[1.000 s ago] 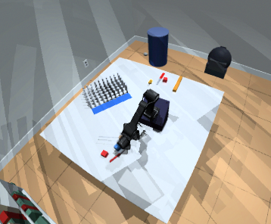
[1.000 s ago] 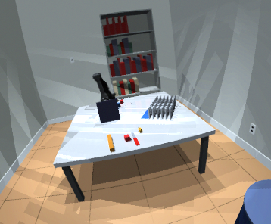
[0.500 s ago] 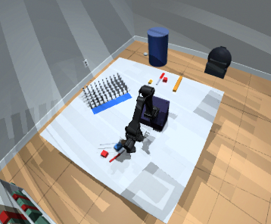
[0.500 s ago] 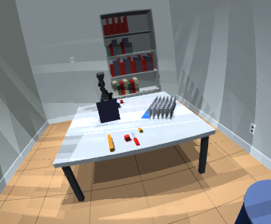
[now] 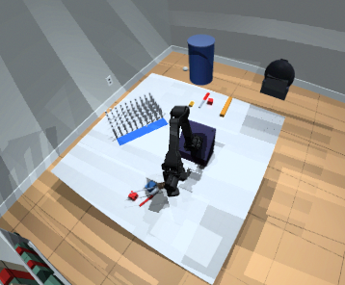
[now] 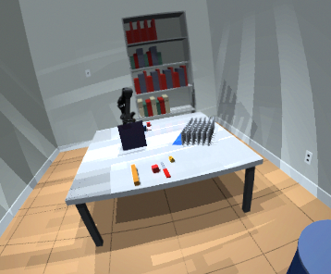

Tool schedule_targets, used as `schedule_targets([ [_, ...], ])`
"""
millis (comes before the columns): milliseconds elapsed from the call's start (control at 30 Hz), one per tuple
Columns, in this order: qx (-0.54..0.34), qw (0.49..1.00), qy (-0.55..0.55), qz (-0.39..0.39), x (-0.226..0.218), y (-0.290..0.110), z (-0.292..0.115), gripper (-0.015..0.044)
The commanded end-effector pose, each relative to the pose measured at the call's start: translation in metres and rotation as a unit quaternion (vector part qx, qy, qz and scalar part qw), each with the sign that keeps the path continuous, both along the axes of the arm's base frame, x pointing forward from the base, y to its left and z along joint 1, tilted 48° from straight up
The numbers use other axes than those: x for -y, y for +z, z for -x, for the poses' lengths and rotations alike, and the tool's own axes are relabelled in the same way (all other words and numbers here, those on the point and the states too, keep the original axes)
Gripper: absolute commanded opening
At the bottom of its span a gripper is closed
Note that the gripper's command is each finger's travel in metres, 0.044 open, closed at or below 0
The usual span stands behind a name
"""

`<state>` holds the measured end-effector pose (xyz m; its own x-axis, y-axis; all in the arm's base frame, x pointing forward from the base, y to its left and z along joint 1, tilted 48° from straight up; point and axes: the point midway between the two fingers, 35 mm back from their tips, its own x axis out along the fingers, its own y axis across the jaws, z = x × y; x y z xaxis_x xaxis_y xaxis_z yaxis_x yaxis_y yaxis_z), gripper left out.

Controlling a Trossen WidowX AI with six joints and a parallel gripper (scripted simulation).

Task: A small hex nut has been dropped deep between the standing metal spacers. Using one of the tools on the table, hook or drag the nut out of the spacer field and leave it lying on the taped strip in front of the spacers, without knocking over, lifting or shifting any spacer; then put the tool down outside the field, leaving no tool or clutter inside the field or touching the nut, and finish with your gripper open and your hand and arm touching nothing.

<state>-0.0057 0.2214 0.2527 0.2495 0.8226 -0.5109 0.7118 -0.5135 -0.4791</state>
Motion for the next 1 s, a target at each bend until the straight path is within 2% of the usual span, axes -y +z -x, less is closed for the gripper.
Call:
schedule_targets([
  [0,0.000,1.000,0.010,-0.021,0.004,0.011,0.006,0.0000],
  [967,-0.008,0.986,0.121,-0.114,0.038,0.053,0.045,0.0000],
])
